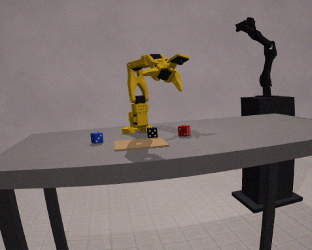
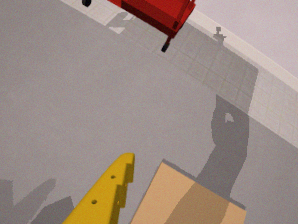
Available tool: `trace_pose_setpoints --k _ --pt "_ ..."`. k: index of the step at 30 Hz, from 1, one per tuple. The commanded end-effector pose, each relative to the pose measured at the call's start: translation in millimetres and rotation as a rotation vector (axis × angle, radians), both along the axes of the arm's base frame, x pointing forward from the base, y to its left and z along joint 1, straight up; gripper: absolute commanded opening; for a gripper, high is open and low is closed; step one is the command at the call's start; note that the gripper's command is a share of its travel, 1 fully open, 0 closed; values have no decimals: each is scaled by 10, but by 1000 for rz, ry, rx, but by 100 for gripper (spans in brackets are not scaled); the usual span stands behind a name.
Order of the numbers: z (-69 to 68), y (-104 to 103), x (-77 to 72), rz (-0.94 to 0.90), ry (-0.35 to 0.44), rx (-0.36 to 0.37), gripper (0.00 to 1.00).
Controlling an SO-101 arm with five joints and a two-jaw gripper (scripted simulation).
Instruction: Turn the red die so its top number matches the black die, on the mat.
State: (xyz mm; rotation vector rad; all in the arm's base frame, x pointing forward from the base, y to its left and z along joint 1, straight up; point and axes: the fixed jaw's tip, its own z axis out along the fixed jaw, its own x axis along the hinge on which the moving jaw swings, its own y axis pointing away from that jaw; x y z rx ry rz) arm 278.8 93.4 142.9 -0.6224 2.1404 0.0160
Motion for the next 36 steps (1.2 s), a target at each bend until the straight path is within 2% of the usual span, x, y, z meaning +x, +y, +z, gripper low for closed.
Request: trace_pose_setpoints --k 1,9,11,16,20,26,28,36 --pt "368 -152 -306 -51 -77 67 68" --pt "-18 -378 -912 -137 109 79 56" --pt "-18 -378 -912 -137 109 79 56" --pt "-294 -478 -1208 -189 211 83 49" --pt "-496 -535 -1382 -226 278 86 44" --pt "-729 -587 -1549 -268 352 87 39" --pt "-729 -587 -1549 -268 352 87 39" --pt "-878 -616 -1639 -296 399 88 35"
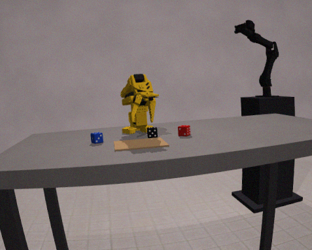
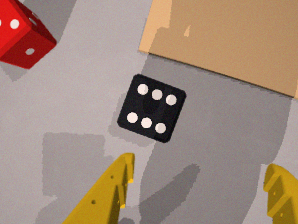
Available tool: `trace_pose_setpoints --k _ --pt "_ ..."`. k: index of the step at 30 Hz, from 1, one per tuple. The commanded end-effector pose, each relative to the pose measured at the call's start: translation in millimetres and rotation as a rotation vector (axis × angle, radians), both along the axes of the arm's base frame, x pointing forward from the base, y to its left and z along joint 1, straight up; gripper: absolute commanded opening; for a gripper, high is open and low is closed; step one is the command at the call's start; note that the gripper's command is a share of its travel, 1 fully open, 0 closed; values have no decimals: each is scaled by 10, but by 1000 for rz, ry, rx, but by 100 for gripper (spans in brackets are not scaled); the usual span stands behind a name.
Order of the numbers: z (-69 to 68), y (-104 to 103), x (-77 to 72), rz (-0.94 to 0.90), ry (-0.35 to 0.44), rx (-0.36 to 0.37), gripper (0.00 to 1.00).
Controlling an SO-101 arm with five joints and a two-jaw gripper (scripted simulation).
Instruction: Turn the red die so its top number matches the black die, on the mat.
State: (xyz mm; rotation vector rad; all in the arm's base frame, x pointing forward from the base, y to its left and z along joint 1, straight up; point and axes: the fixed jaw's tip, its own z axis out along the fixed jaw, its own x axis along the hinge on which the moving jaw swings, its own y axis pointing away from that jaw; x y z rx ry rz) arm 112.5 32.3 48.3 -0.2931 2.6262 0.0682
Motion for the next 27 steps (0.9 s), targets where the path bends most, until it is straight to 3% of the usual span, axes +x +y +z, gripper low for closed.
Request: trace_pose_setpoints --k 1,26,27 --pt "61 -5 21 -22 -41 17 35" --pt "47 -8 13 -24 -36 17 35" --pt "161 -6 58 -36 -88 32 35"
